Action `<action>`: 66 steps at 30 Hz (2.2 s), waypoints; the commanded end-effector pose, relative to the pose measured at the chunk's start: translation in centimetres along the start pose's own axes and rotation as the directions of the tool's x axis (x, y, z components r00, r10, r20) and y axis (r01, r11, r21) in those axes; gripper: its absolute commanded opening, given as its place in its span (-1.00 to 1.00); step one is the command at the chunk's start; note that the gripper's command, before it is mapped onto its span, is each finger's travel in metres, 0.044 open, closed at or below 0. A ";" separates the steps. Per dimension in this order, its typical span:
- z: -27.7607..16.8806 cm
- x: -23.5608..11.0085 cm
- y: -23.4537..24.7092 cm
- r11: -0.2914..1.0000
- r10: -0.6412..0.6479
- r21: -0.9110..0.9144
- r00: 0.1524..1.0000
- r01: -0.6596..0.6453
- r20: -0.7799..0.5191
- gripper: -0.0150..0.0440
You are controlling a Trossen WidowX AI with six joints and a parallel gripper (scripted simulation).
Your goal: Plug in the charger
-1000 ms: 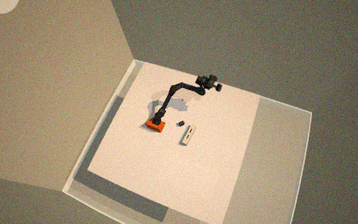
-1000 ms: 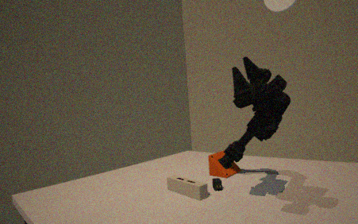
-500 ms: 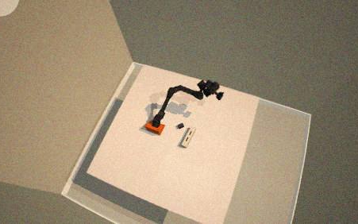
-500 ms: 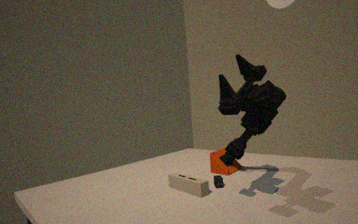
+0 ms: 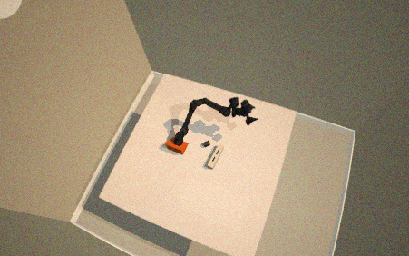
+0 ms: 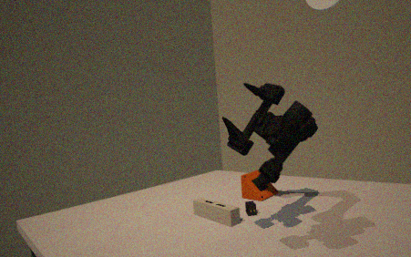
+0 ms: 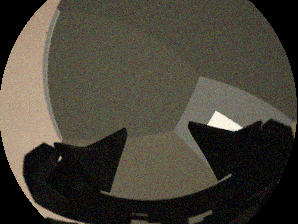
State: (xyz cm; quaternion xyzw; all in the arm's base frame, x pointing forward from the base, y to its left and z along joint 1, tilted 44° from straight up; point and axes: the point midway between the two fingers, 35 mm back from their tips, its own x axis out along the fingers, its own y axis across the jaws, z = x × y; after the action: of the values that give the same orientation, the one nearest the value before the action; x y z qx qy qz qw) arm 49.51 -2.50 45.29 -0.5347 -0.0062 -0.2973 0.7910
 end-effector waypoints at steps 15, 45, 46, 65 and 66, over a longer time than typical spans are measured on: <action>-5.3 -2.6 10.8 0.852 0.490 -0.222 0.871 -0.474 0.021 1.00; -16.4 -19.2 21.3 0.107 0.991 -0.087 0.114 -0.990 -0.070 1.00; -16.7 -19.9 21.4 0.078 0.994 -0.071 0.083 -0.994 -0.068 1.00; -19.3 -32.7 19.4 -0.440 0.897 0.291 -0.433 -0.850 0.093 1.00; -19.3 -33.3 19.2 -0.463 0.885 0.310 -0.453 -0.830 0.108 1.00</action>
State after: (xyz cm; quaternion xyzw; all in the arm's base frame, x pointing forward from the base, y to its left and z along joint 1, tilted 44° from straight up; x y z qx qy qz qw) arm 27.22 0.73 10.03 -0.1972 0.4797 0.4490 0.7276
